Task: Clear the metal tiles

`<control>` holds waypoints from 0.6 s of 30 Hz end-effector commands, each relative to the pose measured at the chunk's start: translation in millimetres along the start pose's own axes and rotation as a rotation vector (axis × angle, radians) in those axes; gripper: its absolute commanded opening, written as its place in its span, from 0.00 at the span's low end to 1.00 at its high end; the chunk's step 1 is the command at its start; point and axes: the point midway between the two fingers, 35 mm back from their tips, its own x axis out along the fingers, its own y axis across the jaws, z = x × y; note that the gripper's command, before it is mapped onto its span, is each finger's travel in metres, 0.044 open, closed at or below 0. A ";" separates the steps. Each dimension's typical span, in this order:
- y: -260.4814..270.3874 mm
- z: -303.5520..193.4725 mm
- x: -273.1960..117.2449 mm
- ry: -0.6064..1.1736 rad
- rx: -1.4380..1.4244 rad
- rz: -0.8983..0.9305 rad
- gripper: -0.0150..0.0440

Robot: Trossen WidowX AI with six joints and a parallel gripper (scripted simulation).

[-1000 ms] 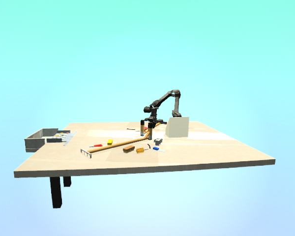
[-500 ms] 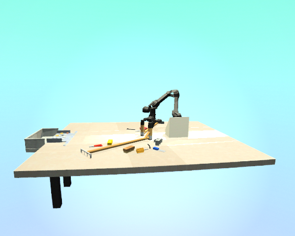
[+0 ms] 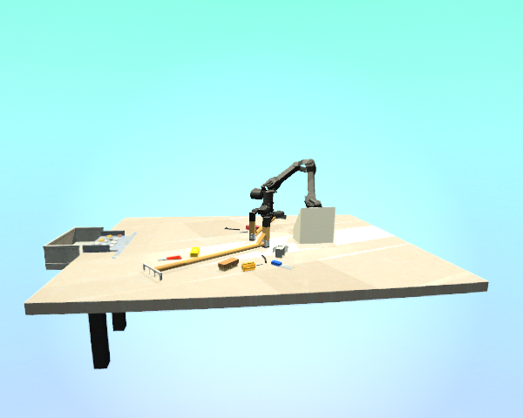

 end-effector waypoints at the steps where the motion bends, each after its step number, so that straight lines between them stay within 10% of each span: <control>1: -7.4 -3.1 3.4 0.013 0.010 0.001 0.25; 18: -10.3 5.7 -31.7 -0.010 0.000 0.004 0.25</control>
